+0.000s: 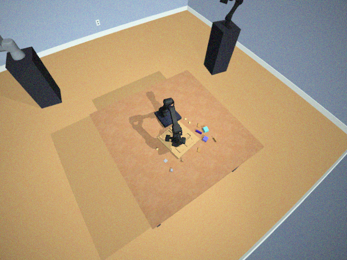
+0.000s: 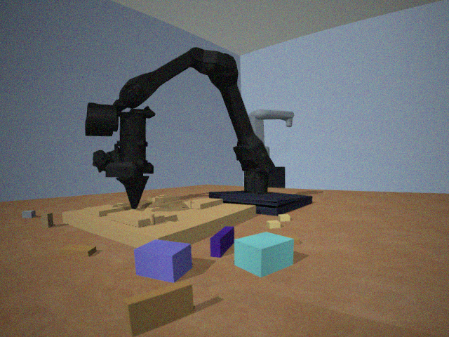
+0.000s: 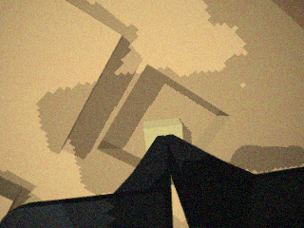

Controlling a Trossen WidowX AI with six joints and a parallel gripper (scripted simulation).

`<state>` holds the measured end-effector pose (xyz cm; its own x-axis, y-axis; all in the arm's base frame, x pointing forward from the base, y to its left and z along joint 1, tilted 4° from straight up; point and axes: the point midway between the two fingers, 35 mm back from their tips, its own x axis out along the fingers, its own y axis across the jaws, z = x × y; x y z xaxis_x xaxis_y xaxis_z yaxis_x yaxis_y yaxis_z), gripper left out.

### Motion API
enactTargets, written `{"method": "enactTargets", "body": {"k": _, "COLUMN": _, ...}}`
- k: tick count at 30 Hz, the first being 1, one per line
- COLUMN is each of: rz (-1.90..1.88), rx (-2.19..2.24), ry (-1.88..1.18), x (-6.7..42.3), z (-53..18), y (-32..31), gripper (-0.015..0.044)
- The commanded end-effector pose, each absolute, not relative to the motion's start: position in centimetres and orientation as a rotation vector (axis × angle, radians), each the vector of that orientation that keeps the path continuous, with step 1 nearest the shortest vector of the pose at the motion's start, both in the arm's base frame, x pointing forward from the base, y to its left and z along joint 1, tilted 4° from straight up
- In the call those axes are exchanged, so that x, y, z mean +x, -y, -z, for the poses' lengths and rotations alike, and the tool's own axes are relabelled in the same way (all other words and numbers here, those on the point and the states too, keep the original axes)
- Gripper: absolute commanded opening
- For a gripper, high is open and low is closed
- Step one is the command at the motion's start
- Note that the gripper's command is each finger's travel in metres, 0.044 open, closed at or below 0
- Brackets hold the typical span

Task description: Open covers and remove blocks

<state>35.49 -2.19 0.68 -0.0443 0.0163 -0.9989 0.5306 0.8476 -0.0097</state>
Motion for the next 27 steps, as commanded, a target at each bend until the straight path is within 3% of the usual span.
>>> {"method": "enactTargets", "body": {"k": 1, "rz": 0.432, "rx": 0.444, "ry": -1.577, "x": 35.6, "z": -0.5, "y": 2.2, "gripper": 0.0000}}
{"method": "enactTargets", "body": {"k": 15, "rz": 0.342, "rx": 0.357, "ry": -1.592, "x": 36.1, "z": -0.3, "y": 2.7, "gripper": 0.0000}}
{"method": "enactTargets", "body": {"k": 27, "rz": -0.556, "rx": -0.501, "ry": -1.542, "x": 36.0, "z": -1.4, "y": 2.6, "gripper": 0.0000}}
